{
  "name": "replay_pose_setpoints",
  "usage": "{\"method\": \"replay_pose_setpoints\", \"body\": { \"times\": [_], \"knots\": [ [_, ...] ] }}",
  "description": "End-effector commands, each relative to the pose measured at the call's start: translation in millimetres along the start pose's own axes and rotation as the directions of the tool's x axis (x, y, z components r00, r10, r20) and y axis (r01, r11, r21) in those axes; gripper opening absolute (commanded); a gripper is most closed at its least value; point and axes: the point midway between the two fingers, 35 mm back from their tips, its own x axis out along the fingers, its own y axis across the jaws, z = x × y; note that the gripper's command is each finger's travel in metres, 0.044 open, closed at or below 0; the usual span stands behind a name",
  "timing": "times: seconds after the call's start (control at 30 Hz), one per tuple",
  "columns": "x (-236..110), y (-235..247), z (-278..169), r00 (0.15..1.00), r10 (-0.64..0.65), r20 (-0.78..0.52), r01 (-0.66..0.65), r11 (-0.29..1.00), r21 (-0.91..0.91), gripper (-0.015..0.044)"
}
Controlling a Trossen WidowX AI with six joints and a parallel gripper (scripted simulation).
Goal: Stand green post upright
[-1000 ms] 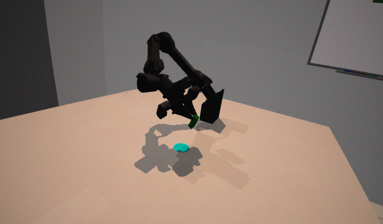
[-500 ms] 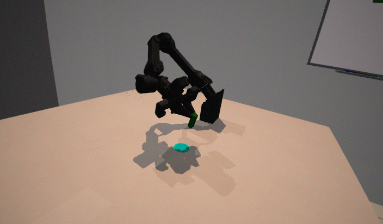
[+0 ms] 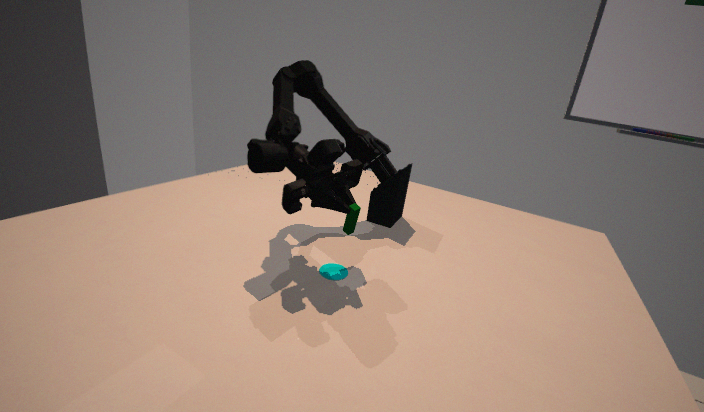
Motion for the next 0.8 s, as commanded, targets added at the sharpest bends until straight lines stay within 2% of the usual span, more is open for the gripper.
{"method": "replay_pose_setpoints", "body": {
  "times": [0.0,0.77],
  "knots": [
    [-4,0,1,0.999,-0.016,0.034,0.017,1.0,-0.02,0.0023],
    [-18,-2,5,0.98,-0.087,0.181,0.105,0.99,-0.096,0.0023]
  ]
}}
